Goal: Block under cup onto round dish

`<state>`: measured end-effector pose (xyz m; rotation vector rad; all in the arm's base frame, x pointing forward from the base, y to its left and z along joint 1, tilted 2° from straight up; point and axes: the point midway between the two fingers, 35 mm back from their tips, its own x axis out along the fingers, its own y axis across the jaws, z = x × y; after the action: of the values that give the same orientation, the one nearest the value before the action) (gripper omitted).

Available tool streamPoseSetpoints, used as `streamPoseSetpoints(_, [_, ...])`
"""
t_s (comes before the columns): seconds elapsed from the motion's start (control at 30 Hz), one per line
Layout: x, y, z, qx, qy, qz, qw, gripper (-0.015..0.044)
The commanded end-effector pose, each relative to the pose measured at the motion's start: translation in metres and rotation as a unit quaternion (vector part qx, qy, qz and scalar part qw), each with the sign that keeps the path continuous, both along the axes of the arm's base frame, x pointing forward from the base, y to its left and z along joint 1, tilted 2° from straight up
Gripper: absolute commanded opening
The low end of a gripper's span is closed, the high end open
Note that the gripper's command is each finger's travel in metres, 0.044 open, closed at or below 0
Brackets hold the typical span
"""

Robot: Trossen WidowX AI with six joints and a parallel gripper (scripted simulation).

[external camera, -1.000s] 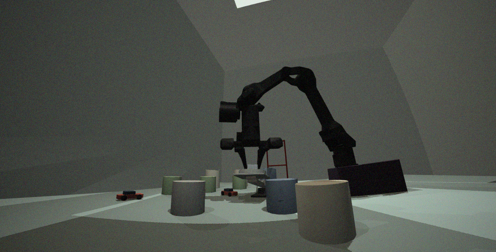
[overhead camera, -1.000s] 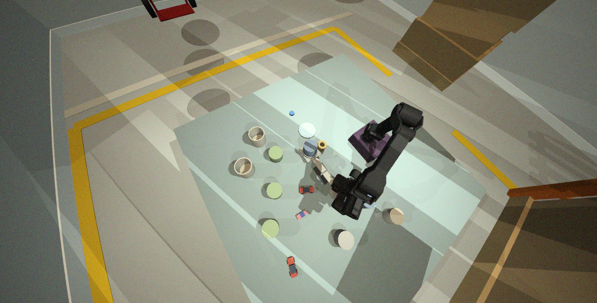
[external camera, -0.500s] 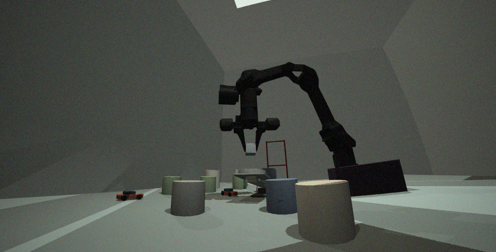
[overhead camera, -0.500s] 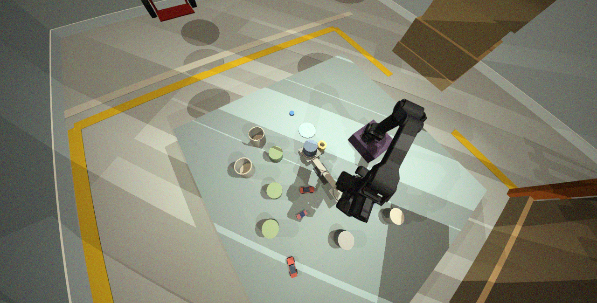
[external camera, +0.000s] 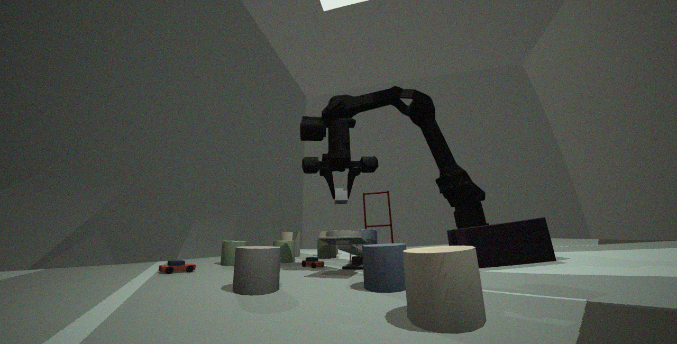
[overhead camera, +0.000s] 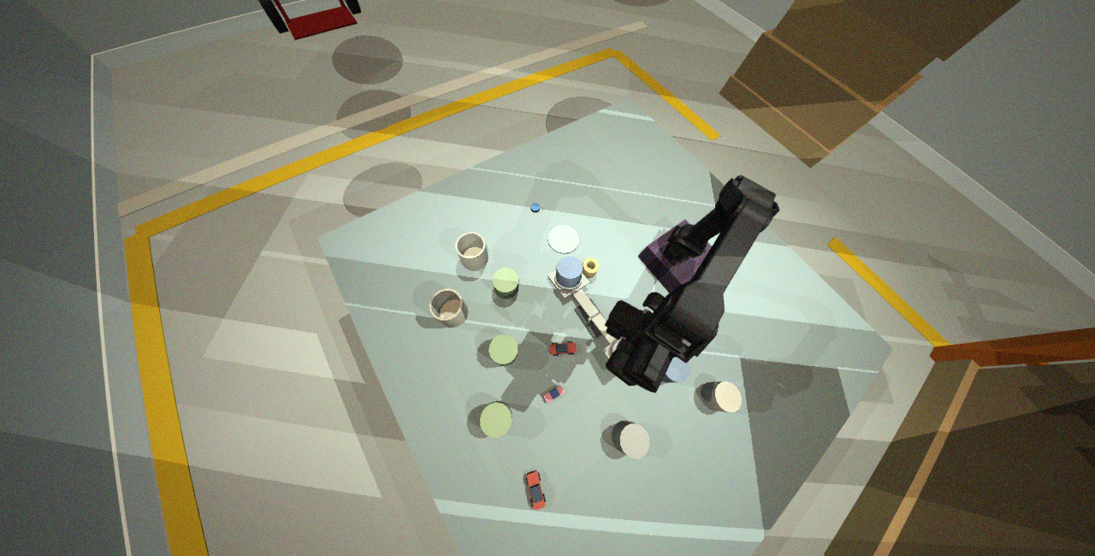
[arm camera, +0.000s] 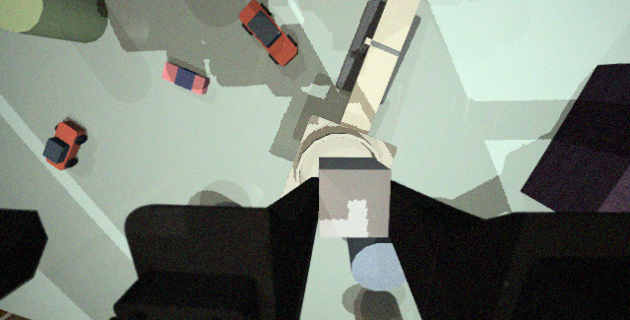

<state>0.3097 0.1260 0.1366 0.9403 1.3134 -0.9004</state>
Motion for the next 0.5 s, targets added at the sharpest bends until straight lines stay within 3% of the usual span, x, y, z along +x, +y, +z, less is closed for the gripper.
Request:
streamPoseSetpoints(0.0, [0.007, -0.018, -0.004, 0.002, -0.001, 0.000, 1.000, 0.0000])
streamPoseSetpoints(0.47, [0.025, -0.091, -0.018, 0.005, -0.009, -0.007, 1.000, 0.0000])
